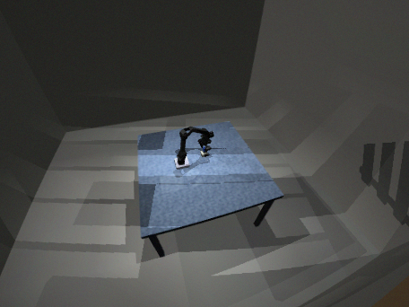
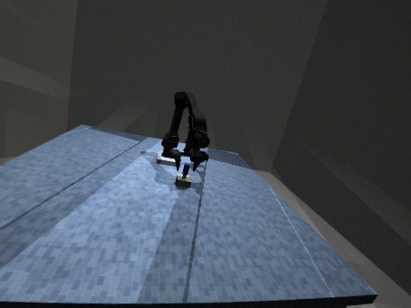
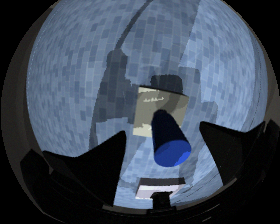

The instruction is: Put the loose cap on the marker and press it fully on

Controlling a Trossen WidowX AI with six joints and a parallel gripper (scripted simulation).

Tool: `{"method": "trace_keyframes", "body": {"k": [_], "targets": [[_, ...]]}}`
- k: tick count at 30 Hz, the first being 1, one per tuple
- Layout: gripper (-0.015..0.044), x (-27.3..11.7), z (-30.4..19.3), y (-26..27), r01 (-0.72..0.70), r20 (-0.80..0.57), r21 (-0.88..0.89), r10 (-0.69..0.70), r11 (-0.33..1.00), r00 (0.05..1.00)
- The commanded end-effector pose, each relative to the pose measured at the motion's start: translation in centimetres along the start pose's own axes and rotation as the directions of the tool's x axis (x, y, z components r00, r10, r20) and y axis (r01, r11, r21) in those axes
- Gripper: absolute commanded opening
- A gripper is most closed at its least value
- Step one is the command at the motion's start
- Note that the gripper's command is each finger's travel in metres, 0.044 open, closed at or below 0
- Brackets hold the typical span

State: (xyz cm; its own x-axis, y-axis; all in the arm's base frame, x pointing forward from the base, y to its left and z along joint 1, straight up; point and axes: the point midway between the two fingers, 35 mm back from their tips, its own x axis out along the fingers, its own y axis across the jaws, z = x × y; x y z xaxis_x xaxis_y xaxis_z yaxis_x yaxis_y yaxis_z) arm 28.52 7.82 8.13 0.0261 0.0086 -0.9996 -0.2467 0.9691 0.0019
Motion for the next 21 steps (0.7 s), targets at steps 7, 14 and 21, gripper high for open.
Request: {"method": "trace_keyframes", "body": {"k": [7,14,21], "targets": [[0.044,-7.3,0.0,0.0,0.0,0.0,0.0,0.0,1.0,1.0],[0.0361,-7.1,0.0,0.0,0.001,0.001,0.135,-0.001,0.991,1.0],[0.0177,-6.7,0.0,0.0,0.001,0.003,0.267,-0.002,0.964,1.0]]}}
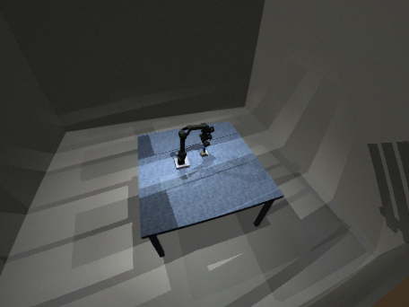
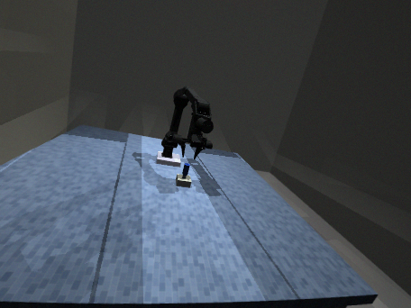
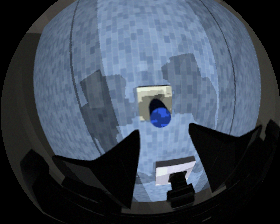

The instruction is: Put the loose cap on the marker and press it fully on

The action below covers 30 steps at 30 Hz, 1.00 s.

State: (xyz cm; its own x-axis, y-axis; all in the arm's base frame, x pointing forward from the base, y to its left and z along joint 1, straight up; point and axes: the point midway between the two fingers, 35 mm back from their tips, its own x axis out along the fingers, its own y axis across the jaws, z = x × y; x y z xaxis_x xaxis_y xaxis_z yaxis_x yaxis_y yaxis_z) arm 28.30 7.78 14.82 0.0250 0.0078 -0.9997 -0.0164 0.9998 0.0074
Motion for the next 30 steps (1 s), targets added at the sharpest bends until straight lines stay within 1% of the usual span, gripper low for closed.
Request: {"method": "trace_keyframes", "body": {"k": [1,7,19,30], "targets": [[0.0151,0.0,0.0,0.0,0.0,0.004,0.037,-0.001,0.999,1.0],[0.0,0.0,0.0,0.0,0.0,0.004,0.037,-0.001,0.999,1.0],[0.0,0.2,0.1,0.0,0.0,0.004,0.037,-0.001,0.999,1.0],[0.0,1.6,0.1,0.0,0.001,0.004,0.037,-0.001,0.999,1.0]]}}
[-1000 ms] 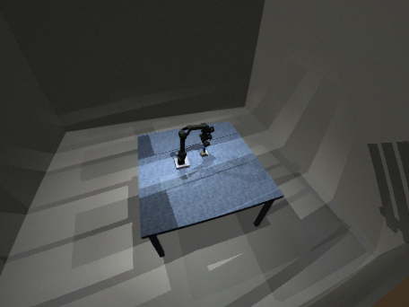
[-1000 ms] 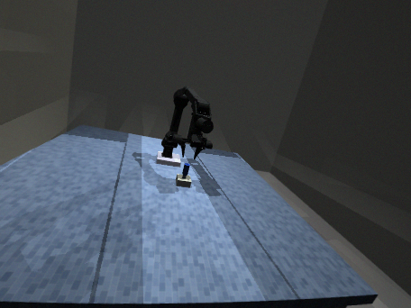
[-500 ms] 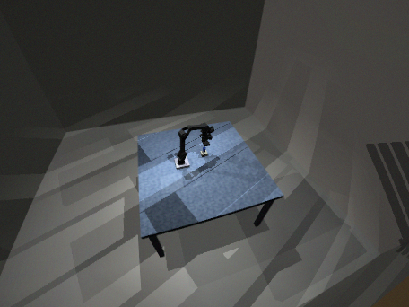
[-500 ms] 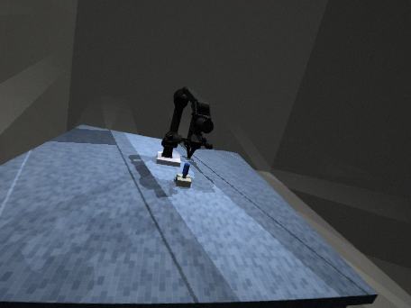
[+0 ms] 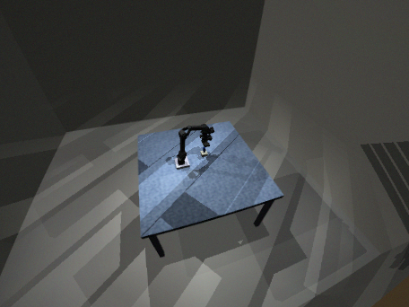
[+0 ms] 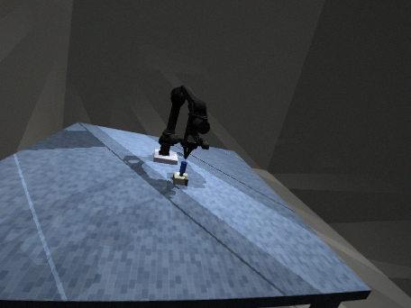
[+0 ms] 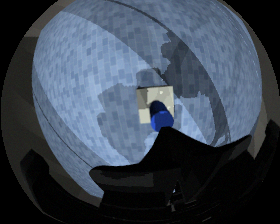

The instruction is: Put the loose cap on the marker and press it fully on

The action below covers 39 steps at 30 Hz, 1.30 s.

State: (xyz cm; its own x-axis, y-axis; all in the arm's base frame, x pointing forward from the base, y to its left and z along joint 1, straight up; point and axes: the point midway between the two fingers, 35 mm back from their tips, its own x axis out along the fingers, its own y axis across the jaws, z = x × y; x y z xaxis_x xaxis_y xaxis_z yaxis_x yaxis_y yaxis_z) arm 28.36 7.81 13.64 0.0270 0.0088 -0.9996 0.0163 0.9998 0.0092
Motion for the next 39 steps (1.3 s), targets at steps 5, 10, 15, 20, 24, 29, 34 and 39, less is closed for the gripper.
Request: {"method": "trace_keyframes", "body": {"k": [5,10,15,20,24,29,34,39], "targets": [[0.0,1.1,0.0,0.0,0.002,0.002,0.004,-0.002,1.0,1.0],[0.0,1.8,0.0,0.0,0.002,0.002,0.004,-0.002,1.0,1.0],[0.0,2.5,0.0,0.0,0.002,0.002,0.004,-0.002,1.0,1.0],[0.0,3.0,0.1,0.0,0.001,0.002,0.004,-0.001,1.0,1.0],[0.0,2.5,0.1,0.1,-0.002,0.006,0.0,0.002,1.0,1.0],[0.0,0.9,0.3,0.1,-0.001,0.006,0.0,0.001,1.0,1.0],[0.0,-4.8,0.3,0.1,0.0,0.003,0.0,0.0,1.0,1.0],[0.0,-6.4,0.0,0.0,0.001,0.002,0.0,-0.001,1.0,1.0]]}}
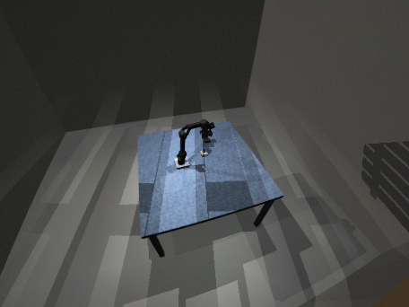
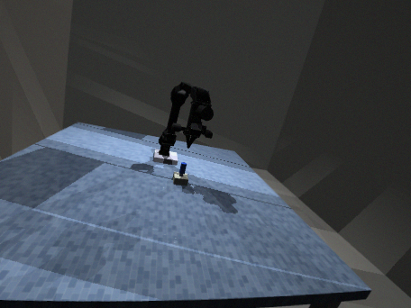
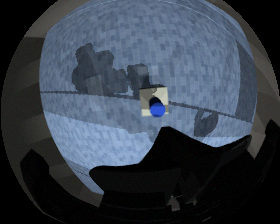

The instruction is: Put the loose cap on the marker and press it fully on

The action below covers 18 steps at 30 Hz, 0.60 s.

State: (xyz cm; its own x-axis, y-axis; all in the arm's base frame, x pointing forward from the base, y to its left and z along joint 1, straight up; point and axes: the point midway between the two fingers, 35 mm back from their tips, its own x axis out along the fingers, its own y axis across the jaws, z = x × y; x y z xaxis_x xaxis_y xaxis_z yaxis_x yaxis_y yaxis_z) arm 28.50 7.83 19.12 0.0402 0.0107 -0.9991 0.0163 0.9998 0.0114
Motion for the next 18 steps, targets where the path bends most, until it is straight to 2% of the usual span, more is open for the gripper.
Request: {"method": "trace_keyframes", "body": {"k": [1,18], "targets": [[0.0,-0.94,-0.27,-0.07,0.003,-0.011,0.0,-0.003,1.0,1.0],[0.044,-0.94,-0.27,-0.07,0.003,-0.011,0.0,-0.003,1.0,1.0]]}}
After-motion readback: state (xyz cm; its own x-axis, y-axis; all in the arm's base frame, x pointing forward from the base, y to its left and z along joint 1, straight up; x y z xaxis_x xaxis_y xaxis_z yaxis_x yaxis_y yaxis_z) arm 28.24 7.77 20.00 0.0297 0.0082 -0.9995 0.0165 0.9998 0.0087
